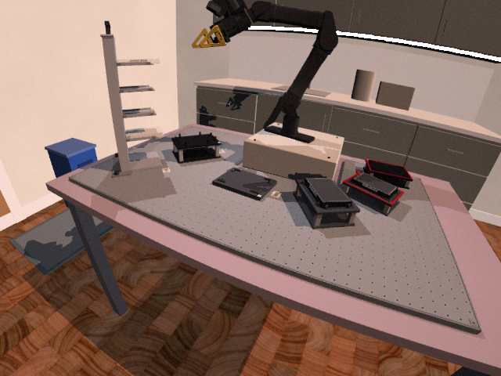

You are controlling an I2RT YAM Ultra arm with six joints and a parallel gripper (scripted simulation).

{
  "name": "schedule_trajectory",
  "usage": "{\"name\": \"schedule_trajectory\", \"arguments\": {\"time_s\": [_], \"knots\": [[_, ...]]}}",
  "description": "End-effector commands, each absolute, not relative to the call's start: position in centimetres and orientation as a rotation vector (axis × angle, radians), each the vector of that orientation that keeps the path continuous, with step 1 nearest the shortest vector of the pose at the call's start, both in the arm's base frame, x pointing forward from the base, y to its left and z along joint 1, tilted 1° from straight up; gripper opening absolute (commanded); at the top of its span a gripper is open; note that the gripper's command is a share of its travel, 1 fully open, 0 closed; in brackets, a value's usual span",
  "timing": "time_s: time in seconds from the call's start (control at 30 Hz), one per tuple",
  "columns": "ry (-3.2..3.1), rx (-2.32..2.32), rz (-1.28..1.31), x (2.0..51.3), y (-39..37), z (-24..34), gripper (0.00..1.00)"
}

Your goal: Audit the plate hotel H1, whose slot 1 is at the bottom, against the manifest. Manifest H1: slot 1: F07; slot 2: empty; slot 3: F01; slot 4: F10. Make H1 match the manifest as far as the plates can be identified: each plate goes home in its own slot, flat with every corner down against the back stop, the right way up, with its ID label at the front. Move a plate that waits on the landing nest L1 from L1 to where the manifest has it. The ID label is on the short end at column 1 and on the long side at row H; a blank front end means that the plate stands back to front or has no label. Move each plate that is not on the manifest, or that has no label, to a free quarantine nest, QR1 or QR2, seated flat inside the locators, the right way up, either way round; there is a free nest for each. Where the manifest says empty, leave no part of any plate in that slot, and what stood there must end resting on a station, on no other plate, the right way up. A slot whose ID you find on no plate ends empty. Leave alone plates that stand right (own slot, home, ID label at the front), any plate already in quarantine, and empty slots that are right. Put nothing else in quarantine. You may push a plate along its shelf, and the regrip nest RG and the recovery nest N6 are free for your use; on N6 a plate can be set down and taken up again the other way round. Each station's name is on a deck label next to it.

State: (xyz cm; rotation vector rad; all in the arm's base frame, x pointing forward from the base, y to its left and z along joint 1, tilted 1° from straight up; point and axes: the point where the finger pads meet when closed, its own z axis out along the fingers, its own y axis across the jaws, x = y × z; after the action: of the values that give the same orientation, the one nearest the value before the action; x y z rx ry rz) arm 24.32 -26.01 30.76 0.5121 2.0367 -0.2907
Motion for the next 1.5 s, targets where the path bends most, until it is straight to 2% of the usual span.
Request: {"name": "schedule_trajectory", "arguments": {"time_s": [0.0, 0.63, 1.0, 1.47], "knots": [[2.038, 0.509, -0.286, 24.3, -25.9, 30.9, 1.00], [2.038, 0.509, -0.286, 24.3, -25.9, 30.9, 1.00], [2.038, 0.509, -0.287, 24.3, -25.8, 27.3, 1.00], [2.037, 0.509, -0.286, 25.7, -26.6, 27.1, 1.00]]}}
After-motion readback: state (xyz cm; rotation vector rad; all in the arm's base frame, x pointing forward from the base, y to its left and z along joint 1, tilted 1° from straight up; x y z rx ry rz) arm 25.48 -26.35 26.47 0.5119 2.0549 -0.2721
